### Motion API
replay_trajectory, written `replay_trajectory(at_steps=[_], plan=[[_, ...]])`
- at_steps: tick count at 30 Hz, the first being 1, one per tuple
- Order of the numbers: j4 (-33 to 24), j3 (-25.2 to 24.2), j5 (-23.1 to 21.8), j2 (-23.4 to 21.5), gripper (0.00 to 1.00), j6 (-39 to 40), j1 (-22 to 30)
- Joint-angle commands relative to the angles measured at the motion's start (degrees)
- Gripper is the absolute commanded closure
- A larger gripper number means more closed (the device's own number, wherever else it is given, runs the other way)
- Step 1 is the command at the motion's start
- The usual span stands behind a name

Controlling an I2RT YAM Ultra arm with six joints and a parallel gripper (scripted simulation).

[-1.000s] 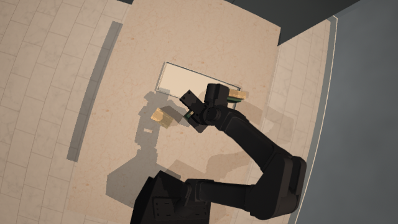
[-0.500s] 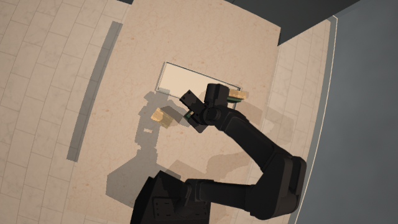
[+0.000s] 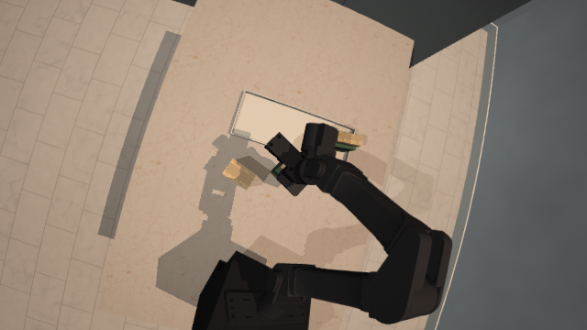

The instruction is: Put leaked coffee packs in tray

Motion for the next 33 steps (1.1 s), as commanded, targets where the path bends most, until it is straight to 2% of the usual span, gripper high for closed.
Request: replay_trajectory(at_steps=[1,5,7,9,14,19,24,26,33], plan=[[-0.93,2.92,0.21,-1.81,0.74,0.22,0.97],[-1.01,3.16,0.18,-1.68,0.74,0.20,0.96],[-1.23,3.68,0.17,0.36,0.74,0.15,1.02],[-1.23,3.68,0.17,0.36,0.74,0.15,1.02],[-2.12,6.57,-0.29,2.56,0.74,-0.32,0.84],[-4.01,12.00,-0.61,5.85,0.74,-0.69,-0.52],[-6.68,19.46,-0.92,10.34,0.74,-1.00,-0.71],[-6.68,19.46,-0.92,10.34,0.74,-1.00,-0.71],[-11.34,31.07,-1.28,17.03,0.74,-1.27,-1.11]])
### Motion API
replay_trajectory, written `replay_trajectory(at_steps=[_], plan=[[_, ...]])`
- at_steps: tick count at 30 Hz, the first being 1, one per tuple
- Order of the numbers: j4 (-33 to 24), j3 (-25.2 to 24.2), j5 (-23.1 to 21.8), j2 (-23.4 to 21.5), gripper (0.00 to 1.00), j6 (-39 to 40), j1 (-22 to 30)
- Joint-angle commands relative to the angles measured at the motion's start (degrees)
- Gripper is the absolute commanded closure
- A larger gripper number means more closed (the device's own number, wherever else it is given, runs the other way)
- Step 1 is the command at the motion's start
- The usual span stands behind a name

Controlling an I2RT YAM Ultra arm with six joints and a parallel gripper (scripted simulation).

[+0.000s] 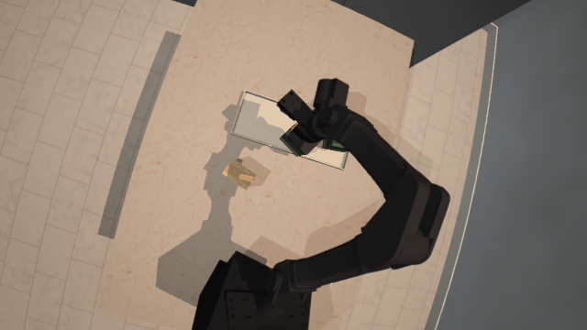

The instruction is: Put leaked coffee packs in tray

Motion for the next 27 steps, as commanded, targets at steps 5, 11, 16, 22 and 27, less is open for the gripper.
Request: replay_trajectory(at_steps=[5,11,16,22,27], plan=[[-6.11,12.20,-1.10,5.13,0.74,-0.49,-0.28],[-8.28,16.62,-1.18,6.89,0.74,-0.44,-0.52],[-9.51,19.17,-1.24,7.82,0.74,-0.51,-0.39],[-9.86,19.78,-1.26,7.92,0.74,-0.48,-0.39],[-9.88,19.80,-1.26,7.94,0.74,-0.47,-0.39]])
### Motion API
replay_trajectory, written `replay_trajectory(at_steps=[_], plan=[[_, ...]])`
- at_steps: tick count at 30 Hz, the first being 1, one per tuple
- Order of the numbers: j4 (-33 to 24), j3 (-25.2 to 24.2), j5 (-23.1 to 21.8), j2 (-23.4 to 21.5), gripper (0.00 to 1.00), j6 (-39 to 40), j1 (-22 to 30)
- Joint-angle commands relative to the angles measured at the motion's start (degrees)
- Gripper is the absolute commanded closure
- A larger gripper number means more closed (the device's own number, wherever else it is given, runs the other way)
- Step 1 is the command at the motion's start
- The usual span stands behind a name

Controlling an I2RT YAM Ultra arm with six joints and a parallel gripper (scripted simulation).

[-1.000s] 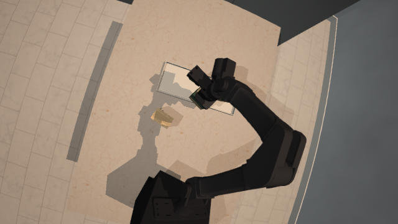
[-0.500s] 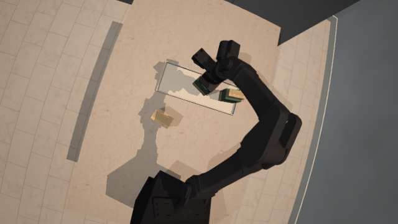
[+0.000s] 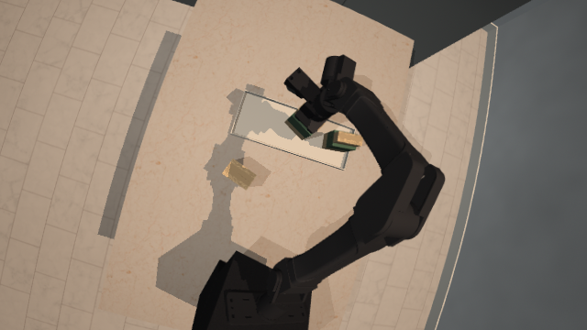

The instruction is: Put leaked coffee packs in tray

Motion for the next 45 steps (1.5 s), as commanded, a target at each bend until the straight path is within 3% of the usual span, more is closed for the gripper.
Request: replay_trajectory(at_steps=[1,45], plan=[[-1.15,2.36,-0.69,-0.96,0.74,-0.21,0.07],[0.26,2.28,-0.77,0.34,0.74,-0.42,-0.50]])
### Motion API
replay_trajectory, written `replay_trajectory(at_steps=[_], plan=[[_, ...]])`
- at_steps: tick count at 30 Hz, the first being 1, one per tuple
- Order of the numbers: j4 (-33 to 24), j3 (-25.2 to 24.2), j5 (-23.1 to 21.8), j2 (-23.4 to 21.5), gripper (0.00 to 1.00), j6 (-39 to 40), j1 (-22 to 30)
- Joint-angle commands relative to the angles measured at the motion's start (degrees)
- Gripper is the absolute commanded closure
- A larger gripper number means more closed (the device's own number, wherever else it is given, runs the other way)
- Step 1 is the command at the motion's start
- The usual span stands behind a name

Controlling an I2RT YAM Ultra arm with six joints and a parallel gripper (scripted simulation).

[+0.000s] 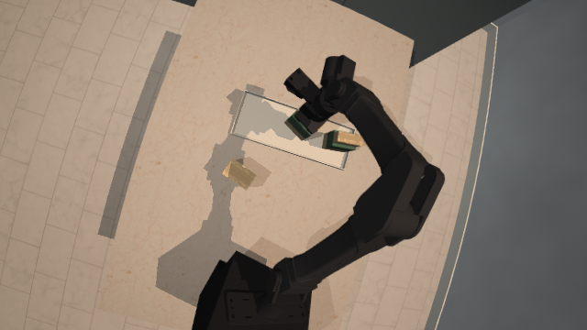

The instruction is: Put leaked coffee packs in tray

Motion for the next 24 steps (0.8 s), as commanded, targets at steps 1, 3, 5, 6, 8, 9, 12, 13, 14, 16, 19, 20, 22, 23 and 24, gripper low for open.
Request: replay_trajectory(at_steps=[1,3,5,6,8,9,12,13,14,16,19,20,22,23,24], plan=[[1.04,2.19,-0.78,0.48,0.74,-0.44,-0.62],[1.51,2.06,-0.91,0.36,0.74,-0.63,-0.61],[1.81,1.98,-0.99,0.37,0.74,-0.71,-0.65],[1.81,1.98,-0.99,0.37,0.74,-0.71,-0.65],[2.52,1.80,-1.19,0.79,0.74,-0.89,-1.05],[2.94,1.68,-1.31,1.84,0.74,-1.00,-1.36],[4.21,0.96,-1.67,2.76,0.74,-1.30,-1.83],[4.61,0.25,-1.80,3.09,0.74,-1.39,-1.98],[5.00,-0.37,-1.91,3.40,0.74,-1.48,-1.85],[5.71,-1.14,-2.10,2.82,0.74,-1.66,-2.03],[6.76,0.25,-2.36,4.41,0.74,-1.92,-2.73],[7.01,-0.05,-2.44,4.83,0.74,-1.98,-2.71],[7.23,-0.25,-2.50,4.92,0.74,-2.02,-2.55],[7.23,-0.25,-2.50,4.92,0.74,-2.02,-2.55],[7.43,-0.41,-2.57,3.25,0.74,-2.01,-2.10]])
